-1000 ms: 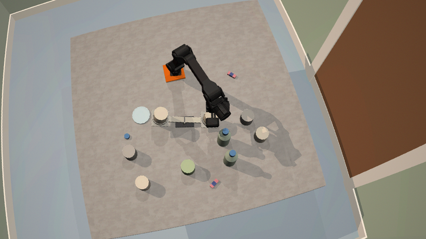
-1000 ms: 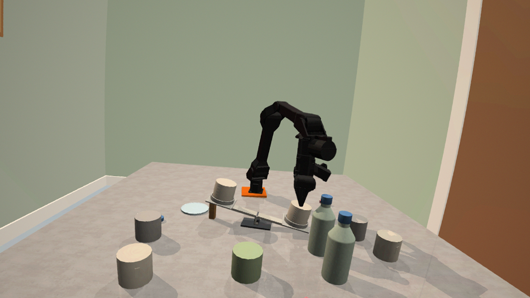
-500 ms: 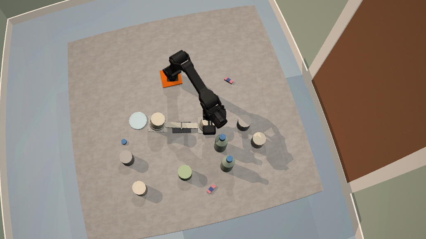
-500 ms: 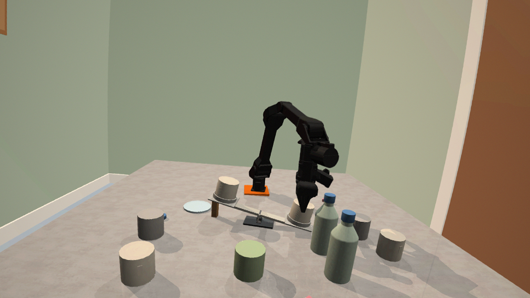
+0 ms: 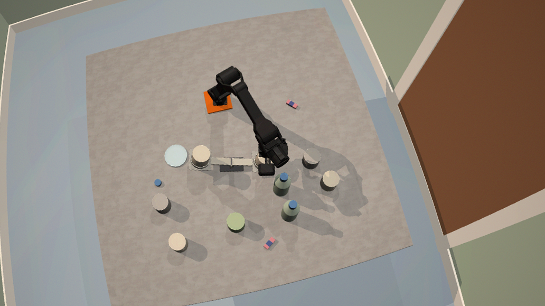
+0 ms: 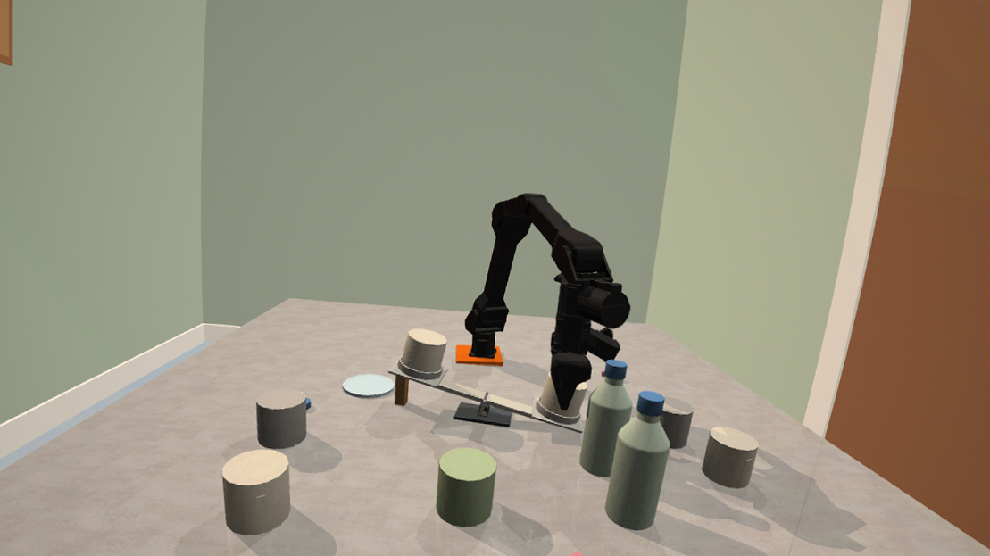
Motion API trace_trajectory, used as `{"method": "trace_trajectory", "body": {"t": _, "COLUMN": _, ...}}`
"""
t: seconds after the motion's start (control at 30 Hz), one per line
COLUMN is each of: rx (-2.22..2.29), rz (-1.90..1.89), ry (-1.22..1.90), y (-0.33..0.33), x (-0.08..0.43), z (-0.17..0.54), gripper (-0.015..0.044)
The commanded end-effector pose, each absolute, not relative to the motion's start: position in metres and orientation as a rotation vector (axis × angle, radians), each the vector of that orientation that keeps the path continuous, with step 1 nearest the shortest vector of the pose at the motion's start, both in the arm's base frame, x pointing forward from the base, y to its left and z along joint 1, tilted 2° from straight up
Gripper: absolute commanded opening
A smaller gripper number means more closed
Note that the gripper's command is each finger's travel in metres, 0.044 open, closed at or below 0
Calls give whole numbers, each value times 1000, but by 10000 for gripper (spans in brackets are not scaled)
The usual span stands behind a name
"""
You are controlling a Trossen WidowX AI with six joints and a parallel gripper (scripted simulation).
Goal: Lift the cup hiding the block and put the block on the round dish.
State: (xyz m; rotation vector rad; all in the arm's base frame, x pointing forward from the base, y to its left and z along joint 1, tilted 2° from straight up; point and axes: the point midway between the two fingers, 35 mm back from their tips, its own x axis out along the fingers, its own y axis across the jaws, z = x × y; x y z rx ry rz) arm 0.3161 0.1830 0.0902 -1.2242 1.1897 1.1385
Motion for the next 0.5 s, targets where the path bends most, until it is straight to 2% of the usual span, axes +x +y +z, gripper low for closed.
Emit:
{"method": "trace_trajectory", "body": {"t": 0.0, "rx": -1225, "rz": 1151, "ry": 1201, "y": 182, "x": 314, "z": 80, "gripper": 440}}
{"method": "trace_trajectory", "body": {"t": 0.07, "rx": -1225, "rz": 1151, "ry": 1201, "y": 182, "x": 314, "z": 80, "gripper": 440}}
{"method": "trace_trajectory", "body": {"t": 0.13, "rx": -1225, "rz": 1151, "ry": 1201, "y": 182, "x": 314, "z": 80, "gripper": 387}}
{"method": "trace_trajectory", "body": {"t": 0.47, "rx": -1225, "rz": 1151, "ry": 1201, "y": 182, "x": 314, "z": 80, "gripper": 321}}
